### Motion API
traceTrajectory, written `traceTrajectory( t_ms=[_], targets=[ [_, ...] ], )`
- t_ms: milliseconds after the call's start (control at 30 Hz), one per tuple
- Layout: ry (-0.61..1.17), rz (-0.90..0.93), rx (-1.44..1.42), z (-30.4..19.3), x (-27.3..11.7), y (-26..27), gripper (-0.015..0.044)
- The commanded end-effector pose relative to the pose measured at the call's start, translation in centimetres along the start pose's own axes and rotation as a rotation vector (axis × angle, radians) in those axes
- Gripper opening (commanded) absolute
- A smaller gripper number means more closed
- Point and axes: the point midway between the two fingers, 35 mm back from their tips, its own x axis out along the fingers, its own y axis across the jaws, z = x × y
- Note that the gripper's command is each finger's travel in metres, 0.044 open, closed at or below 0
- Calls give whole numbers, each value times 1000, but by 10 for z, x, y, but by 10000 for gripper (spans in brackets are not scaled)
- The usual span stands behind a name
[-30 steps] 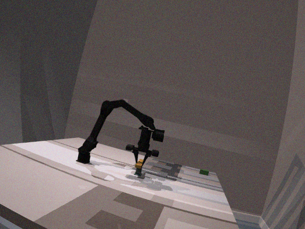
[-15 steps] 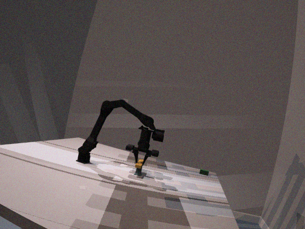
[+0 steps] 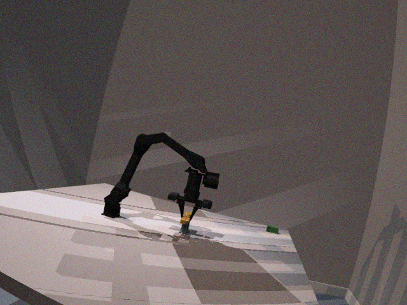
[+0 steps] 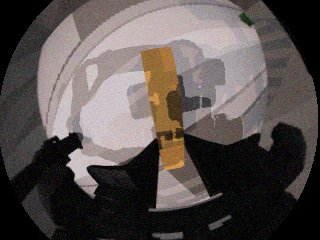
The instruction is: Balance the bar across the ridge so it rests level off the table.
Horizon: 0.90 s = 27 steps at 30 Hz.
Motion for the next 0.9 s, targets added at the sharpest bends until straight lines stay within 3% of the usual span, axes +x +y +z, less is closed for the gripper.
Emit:
traceTrajectory(
  t_ms=[0,867],
  targets=[
    [0,0,0,0,0,0,169],
    [0,0,0,0,0,0,185]
  ],
)
